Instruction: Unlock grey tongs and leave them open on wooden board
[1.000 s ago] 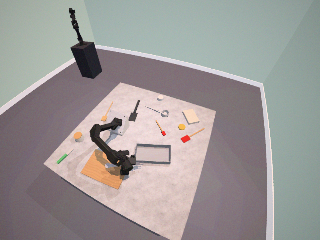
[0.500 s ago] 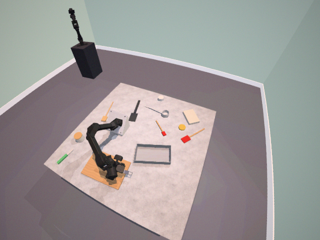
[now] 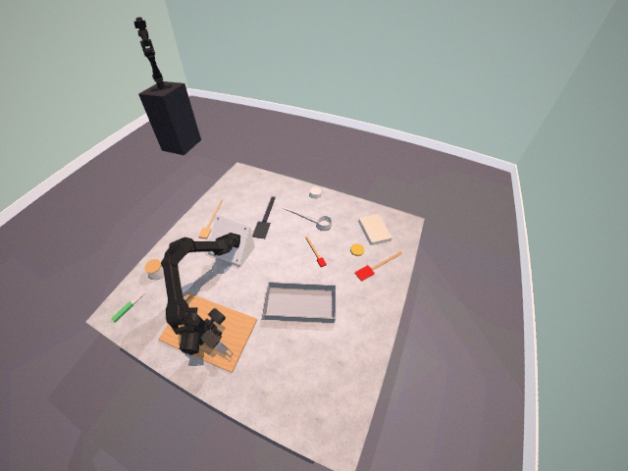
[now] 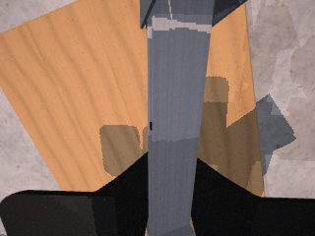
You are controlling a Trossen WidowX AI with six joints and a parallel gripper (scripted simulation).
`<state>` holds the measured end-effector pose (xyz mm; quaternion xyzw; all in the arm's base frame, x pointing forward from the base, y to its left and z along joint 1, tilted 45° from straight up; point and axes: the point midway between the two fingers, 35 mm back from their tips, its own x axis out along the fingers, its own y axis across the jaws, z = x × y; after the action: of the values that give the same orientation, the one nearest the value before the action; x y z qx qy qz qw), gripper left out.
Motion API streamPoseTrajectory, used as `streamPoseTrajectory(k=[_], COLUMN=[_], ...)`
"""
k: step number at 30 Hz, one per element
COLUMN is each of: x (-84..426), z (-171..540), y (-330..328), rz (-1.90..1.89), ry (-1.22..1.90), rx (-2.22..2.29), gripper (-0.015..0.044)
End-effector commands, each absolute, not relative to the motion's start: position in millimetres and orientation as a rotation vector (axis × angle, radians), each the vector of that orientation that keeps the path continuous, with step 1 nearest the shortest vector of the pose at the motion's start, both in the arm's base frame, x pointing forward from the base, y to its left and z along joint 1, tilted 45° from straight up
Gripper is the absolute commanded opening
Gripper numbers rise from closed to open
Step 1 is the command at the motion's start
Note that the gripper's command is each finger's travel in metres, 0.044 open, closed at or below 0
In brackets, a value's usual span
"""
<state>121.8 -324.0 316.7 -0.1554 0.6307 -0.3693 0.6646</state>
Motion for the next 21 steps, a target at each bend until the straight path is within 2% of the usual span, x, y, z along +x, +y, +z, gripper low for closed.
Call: streamPoseTrajectory(k=[1, 7, 21], x=[101.5, 76.6, 72.8], z=[336.2, 350.7, 352.5], y=[-324.2, -325.0, -323.4], rz=[-0.922, -1.011, -0.988], ry=[1.351, 1.288, 1.171], rx=[-0.298, -0.234, -0.223], gripper=[-0.015, -0.015, -0.015])
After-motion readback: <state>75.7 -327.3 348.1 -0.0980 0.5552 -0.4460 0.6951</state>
